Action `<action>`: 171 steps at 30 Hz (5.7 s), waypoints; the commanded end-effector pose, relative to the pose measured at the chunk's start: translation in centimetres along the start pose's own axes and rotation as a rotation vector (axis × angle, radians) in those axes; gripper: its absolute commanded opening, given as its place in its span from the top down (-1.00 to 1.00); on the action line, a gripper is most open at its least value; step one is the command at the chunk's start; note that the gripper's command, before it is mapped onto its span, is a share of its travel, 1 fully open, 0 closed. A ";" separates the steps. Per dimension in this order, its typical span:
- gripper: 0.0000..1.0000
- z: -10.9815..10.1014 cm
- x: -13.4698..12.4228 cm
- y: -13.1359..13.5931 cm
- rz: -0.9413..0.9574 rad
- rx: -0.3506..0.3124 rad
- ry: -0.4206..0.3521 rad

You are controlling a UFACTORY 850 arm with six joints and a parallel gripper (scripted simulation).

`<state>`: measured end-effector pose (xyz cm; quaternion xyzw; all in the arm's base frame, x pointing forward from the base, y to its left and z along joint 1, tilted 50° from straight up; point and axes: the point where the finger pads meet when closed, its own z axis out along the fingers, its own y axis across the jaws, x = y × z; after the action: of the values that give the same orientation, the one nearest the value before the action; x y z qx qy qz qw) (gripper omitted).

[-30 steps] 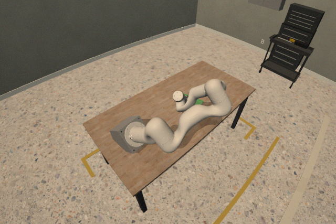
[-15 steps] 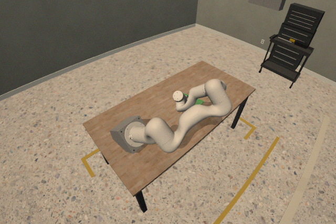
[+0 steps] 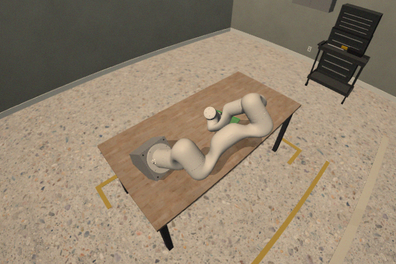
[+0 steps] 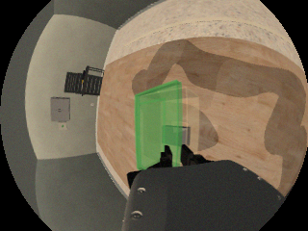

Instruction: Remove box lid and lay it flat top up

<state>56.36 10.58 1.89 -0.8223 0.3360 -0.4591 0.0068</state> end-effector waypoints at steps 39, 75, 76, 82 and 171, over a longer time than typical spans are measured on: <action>1.00 -2.2 0.0 -3.6 0.000 0.001 0.000; 1.00 -3.5 0.0 -8.4 0.000 0.001 0.000; 1.00 -3.6 0.0 -8.5 0.000 0.001 0.000; 1.00 -4.5 0.0 -9.3 0.000 0.001 0.000; 1.00 -6.7 -15.5 -7.7 0.000 0.001 0.000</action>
<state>50.77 26.21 -2.24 -0.8226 0.3357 -0.4589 0.0066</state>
